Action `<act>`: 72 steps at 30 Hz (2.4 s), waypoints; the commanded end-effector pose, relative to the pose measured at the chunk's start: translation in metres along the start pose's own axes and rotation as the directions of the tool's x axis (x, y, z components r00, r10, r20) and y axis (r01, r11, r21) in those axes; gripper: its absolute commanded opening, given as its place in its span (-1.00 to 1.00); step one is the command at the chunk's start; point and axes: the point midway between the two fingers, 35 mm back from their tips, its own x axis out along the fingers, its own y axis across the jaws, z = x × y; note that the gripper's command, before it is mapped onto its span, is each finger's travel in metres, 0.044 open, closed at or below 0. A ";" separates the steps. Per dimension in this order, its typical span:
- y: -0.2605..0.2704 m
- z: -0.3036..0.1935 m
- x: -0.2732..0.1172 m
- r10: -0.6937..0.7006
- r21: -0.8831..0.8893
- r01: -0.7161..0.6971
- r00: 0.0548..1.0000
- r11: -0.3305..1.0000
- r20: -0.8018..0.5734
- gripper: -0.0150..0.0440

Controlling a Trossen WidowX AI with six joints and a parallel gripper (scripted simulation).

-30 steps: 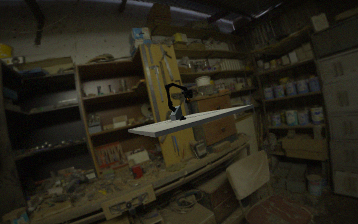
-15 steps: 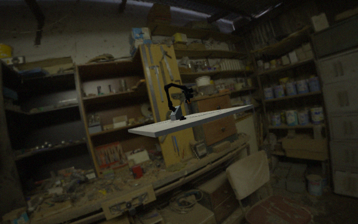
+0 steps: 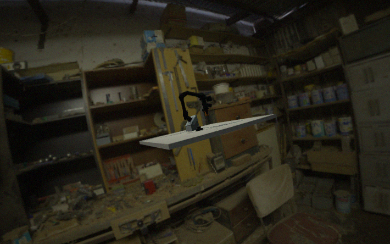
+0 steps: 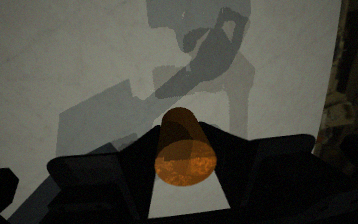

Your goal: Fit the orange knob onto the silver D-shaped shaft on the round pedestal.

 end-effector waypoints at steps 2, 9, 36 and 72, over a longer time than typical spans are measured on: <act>-0.002 0.001 0.011 0.125 -0.005 -0.125 0.992 0.992 0.000 -0.49; -0.002 0.005 0.037 0.130 -0.005 -0.130 0.991 0.991 0.003 -0.49; 0.006 0.011 0.148 0.145 0.004 -0.145 0.989 0.989 -0.005 -0.49; -0.006 0.013 0.066 0.146 0.004 -0.146 0.989 0.989 -0.002 1.00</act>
